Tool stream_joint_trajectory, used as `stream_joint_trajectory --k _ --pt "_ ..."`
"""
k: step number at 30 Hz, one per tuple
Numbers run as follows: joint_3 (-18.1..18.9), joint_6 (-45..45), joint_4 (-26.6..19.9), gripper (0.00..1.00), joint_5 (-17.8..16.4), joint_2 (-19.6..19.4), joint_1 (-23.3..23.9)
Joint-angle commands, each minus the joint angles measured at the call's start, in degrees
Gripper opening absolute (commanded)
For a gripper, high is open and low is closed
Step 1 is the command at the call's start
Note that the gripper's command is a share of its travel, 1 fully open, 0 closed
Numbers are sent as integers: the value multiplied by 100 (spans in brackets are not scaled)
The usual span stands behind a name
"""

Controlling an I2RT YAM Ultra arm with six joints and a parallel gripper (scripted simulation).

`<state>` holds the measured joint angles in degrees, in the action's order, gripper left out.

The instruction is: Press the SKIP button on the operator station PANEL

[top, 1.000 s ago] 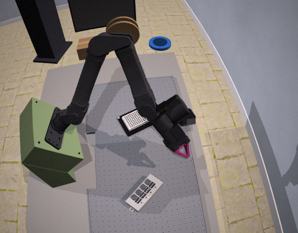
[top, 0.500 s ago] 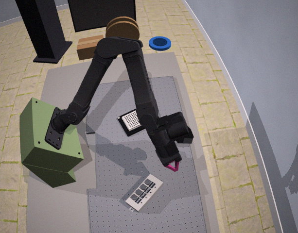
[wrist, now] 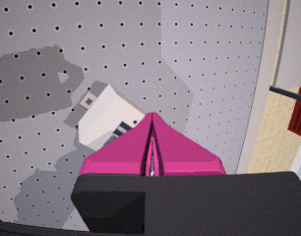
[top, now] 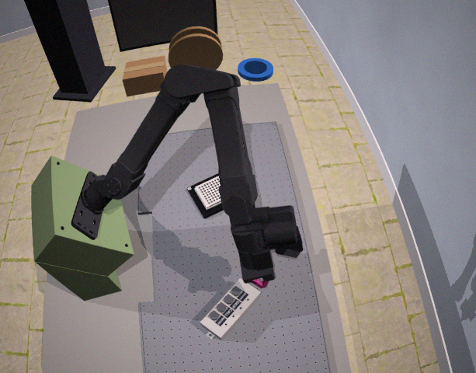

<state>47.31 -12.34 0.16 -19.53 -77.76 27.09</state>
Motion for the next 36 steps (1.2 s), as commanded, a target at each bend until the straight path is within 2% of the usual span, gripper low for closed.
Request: stream_joint_trajectory --k 1,3,18,20,25,28,32,33,36 --pt "138 318 -391 0 -472 -148 340" --pt "138 318 -391 0 -472 -148 340" --pt "304 1186 -1691 0 -2089 -830 1458" --pt "304 1186 -1691 0 -2089 -830 1458" --pt "373 1408 -2173 0 -2623 -1041 1844" --pt "544 1674 -2428 0 -2858 -1224 1939" --pt "626 1654 -2557 0 -2924 -1286 1960" --pt "635 1641 -2569 0 -2927 -1149 1957" --pt "642 1630 -2585 0 -2929 -1134 1956"
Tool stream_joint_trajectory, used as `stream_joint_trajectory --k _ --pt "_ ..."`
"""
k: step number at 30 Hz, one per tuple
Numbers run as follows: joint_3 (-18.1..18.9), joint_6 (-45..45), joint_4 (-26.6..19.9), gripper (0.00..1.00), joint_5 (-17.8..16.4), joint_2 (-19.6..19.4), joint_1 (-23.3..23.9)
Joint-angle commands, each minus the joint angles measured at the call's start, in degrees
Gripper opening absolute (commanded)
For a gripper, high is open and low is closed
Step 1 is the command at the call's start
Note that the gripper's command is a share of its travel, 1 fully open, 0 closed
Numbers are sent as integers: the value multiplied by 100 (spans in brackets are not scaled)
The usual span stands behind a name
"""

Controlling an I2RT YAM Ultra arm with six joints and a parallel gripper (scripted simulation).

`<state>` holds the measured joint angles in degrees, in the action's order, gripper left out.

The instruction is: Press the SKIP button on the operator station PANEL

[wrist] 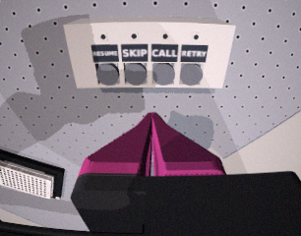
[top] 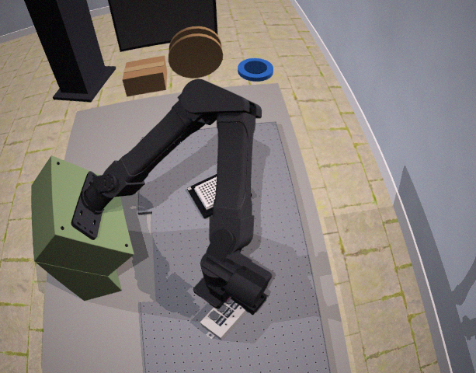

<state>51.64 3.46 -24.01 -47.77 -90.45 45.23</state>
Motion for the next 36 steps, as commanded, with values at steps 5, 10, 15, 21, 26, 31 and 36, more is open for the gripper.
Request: stream_joint_trajectory --k 5,10,15,21,26,31,36 --pt "219 -1 -190 0 -107 133 144" --pt "221 -5 -196 0 -94 134 145" --pt "221 -6 -198 0 -94 134 145" --pt "221 -7 -194 0 -94 134 145" --pt "221 -7 -194 0 -94 134 145" --pt "221 -7 -194 0 -94 134 145" --pt "214 59 -19 0 -65 29 129"
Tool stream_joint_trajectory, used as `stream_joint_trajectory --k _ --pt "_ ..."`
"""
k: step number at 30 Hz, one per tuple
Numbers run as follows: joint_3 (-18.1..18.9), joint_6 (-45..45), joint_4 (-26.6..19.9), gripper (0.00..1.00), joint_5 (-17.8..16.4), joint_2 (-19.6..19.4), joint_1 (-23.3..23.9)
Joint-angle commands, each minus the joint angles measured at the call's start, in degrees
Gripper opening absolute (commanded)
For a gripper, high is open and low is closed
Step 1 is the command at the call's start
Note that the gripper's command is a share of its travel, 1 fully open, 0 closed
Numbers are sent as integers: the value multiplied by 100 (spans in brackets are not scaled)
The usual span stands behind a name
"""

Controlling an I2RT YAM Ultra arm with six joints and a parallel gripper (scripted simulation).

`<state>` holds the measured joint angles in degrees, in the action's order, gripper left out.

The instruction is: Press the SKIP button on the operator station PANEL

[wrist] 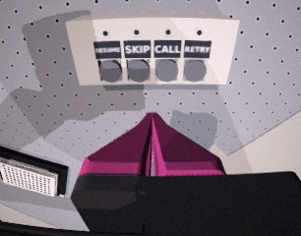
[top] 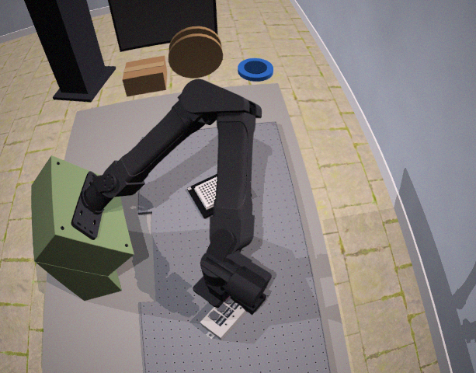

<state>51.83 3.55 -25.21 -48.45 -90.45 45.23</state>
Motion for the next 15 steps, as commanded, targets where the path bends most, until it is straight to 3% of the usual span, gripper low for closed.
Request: stream_joint_trajectory --k 1,15 --pt "184 81 150 0 34 -82 107" --pt "-168 481 787 0 196 -325 -316"
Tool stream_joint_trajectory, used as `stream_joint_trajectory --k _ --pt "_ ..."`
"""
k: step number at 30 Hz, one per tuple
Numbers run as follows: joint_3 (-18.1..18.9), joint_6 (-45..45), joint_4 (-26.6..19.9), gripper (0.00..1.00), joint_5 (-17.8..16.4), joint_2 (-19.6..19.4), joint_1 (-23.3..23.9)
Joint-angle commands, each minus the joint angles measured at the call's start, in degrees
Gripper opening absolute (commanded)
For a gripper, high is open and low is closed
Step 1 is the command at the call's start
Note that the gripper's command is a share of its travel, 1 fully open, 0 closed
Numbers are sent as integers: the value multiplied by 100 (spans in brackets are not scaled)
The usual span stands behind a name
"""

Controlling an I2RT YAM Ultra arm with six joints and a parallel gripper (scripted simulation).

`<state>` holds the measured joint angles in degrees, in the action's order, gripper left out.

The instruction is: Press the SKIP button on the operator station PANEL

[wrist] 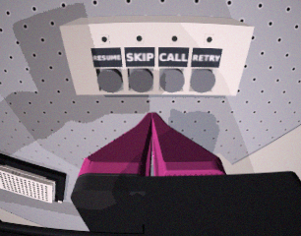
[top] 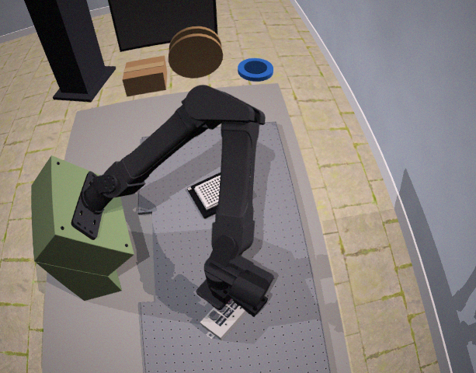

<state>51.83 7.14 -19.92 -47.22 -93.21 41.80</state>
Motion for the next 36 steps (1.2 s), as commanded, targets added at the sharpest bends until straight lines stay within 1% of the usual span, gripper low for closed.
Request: stream_joint_trajectory --k 1,2,4,16,18,19,36 --pt "-168 122 258 0 74 -49 27" --pt "-169 160 323 0 87 104 102" --pt "-192 215 410 0 111 -109 -20" --pt "-247 548 972 0 257 -379 -305" --pt "-247 548 972 0 257 -379 -305" --pt "-244 556 989 0 260 -183 -221" --pt "-249 548 1004 0 255 -208 -225"
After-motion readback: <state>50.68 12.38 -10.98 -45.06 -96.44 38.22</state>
